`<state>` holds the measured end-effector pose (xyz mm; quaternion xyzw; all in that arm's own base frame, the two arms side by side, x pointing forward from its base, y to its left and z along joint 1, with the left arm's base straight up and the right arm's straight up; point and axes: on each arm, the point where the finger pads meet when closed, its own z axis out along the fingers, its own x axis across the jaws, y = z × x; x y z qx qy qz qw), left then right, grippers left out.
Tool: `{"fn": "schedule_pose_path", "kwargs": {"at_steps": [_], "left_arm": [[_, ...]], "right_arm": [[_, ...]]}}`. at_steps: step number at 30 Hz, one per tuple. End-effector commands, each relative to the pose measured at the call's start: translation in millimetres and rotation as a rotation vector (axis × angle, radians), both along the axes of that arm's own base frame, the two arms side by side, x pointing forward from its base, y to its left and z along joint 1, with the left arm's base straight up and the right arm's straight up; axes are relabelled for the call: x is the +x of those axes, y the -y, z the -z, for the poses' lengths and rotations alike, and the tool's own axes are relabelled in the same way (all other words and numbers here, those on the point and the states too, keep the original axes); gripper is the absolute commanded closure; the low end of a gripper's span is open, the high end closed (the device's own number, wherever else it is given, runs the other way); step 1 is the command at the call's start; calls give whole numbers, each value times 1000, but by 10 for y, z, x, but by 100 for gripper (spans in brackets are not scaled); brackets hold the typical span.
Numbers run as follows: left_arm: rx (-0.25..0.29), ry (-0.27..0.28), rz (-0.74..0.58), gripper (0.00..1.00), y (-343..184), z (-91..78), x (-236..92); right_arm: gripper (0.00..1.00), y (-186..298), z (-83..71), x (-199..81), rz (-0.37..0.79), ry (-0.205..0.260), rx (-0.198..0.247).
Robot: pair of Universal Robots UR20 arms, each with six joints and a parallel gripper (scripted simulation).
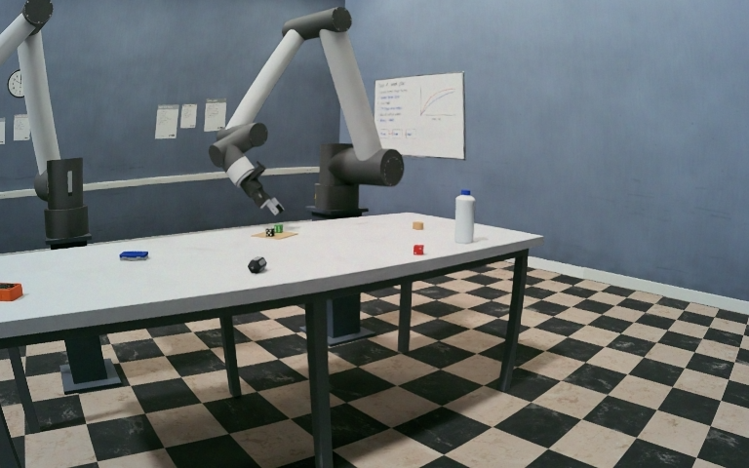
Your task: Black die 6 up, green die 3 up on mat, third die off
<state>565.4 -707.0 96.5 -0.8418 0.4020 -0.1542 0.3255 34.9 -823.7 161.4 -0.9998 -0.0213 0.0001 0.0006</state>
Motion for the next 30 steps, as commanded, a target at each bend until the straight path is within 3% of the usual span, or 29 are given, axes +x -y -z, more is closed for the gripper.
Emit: {"fn": "schedule_pose_path", "kwargs": {"at_steps": [1,4,14,21,30], "left_arm": [[-83,-101,0,0,-4,-14,10],[-126,-153,1,0,-4,-21,15],[-170,-209,0,0,-12,-21,21],[-290,-357,1,0,-21,-33,36],[-334,-413,0,0,-28,-30,42]], "right_arm": [[0,4,-6,1,0,0,-1],[0,4,-6,1,0,0,-1],[0,4,-6,1,0,0,-1],[0,4,-6,1,0,0,-1],[0,4,-6,1,0,0,-1]]}}
